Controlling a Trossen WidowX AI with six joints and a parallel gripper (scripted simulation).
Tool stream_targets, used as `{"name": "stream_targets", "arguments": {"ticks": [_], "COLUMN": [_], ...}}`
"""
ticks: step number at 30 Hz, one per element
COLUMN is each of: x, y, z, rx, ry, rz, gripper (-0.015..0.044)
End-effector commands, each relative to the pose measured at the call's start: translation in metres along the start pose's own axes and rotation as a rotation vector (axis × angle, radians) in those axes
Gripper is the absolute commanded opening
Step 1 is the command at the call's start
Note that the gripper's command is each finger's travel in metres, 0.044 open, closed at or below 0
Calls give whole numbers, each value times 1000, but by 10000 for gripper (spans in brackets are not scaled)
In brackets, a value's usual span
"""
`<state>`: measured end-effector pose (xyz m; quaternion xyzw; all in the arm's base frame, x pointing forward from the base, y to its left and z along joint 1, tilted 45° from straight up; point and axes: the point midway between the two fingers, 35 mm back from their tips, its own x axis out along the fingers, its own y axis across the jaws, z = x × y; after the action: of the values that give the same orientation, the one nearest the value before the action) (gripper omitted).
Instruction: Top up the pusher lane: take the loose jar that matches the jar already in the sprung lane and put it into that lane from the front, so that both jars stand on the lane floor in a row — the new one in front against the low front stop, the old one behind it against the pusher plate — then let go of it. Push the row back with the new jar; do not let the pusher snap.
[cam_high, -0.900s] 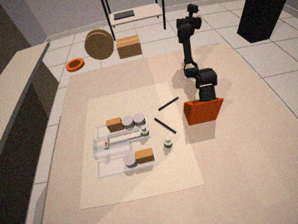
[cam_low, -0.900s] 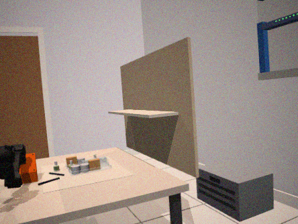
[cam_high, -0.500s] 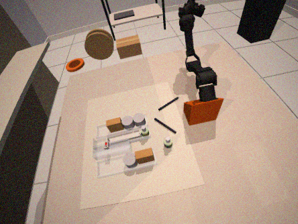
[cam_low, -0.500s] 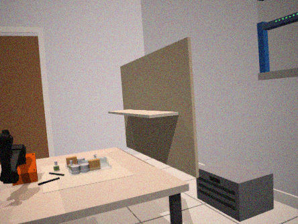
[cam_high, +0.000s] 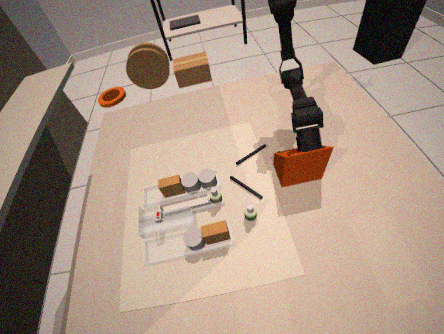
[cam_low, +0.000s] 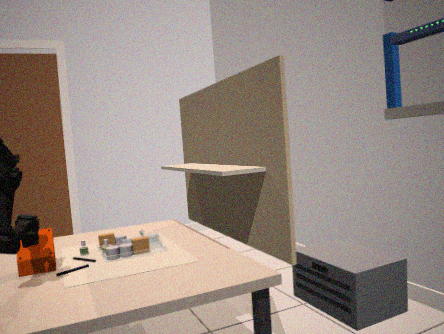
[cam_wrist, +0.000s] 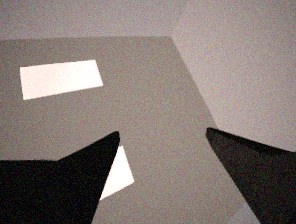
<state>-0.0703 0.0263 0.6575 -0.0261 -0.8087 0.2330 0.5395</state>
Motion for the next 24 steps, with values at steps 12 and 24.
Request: {"name": "stream_targets", "arguments": {"ticks": [12,24], "x": [-64,-169], "y": [175,260], "z": [-192,-265], "rx": [421,621], "ry": [685,1133], "rz": [258,357], "gripper": [440,440]}}
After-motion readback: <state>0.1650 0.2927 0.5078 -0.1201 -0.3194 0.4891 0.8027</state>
